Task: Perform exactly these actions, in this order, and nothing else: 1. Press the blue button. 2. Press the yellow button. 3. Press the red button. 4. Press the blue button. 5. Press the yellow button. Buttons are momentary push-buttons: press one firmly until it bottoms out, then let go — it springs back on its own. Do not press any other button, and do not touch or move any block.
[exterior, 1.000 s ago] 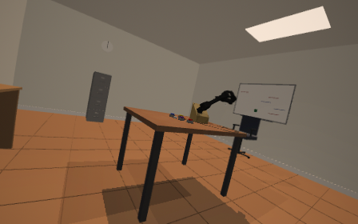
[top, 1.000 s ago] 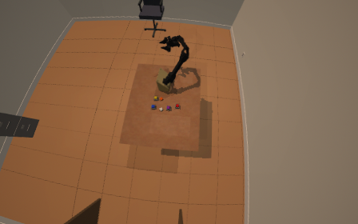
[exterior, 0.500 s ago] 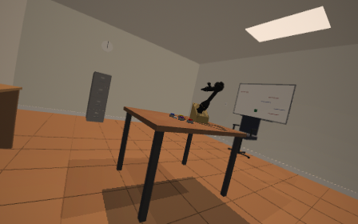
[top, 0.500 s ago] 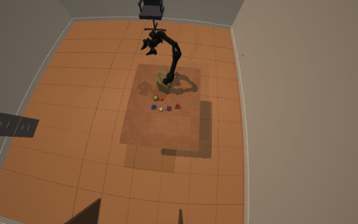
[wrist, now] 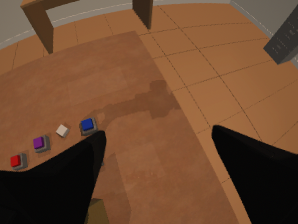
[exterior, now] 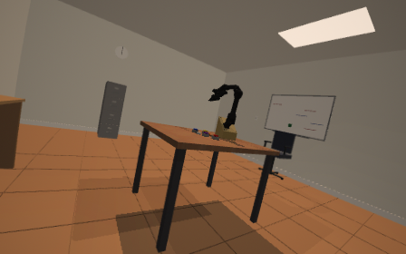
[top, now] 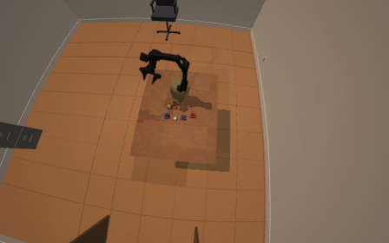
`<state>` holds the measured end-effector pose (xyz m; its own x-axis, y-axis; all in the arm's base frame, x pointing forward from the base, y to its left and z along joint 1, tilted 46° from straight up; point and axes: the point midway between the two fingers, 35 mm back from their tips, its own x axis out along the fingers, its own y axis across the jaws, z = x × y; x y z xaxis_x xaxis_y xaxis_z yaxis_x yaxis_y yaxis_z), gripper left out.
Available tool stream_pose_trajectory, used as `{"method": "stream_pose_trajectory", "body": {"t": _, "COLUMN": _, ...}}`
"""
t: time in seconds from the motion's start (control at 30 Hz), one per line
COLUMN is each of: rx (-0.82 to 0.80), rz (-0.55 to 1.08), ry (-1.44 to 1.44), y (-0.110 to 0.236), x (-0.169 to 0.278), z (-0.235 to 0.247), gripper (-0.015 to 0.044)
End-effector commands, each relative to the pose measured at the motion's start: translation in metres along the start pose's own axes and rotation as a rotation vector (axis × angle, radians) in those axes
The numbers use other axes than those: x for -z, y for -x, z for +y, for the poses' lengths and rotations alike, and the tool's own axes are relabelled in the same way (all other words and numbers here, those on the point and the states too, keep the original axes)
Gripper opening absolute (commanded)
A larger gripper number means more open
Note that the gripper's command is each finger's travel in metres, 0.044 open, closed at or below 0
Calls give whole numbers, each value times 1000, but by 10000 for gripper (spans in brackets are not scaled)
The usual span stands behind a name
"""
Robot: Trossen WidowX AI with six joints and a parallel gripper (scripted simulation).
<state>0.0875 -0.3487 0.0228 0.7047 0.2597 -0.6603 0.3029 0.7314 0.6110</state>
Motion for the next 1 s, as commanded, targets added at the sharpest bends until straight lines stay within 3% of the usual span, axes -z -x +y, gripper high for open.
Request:
{"method": "stream_pose_trajectory", "body": {"t": 0.0, "rx": -80, "rz": 151, "ry": 41, "y": -61, "x": -12, "z": 32, "gripper": 400}}
{"method": "stream_pose_trajectory", "body": {"t": 0.23, "rx": -179, "rz": 419, "ry": 145, "y": -156, "x": -10, "z": 103, "gripper": 400}}
{"method": "stream_pose_trajectory", "body": {"t": 0.47, "rx": -232, "rz": 693, "ry": 265, "y": -232, "x": 28, "z": 180, "gripper": 400}}
{"method": "stream_pose_trajectory", "body": {"t": 0.57, "rx": -241, "rz": 784, "ry": 310, "y": -251, "x": 48, "z": 205, "gripper": 400}}
{"method": "stream_pose_trajectory", "body": {"t": 0.7, "rx": -241, "rz": 792, "ry": 314, "y": -253, "x": 50, "z": 207, "gripper": 400}}
{"method": "stream_pose_trajectory", "body": {"t": 0.87, "rx": -244, "rz": 791, "ry": 314, "y": -293, "x": 93, "z": 213, "gripper": 269}}
{"method": "stream_pose_trajectory", "body": {"t": 0.97, "rx": -244, "rz": 792, "ry": 313, "y": -295, "x": 95, "z": 213, "gripper": 190}}
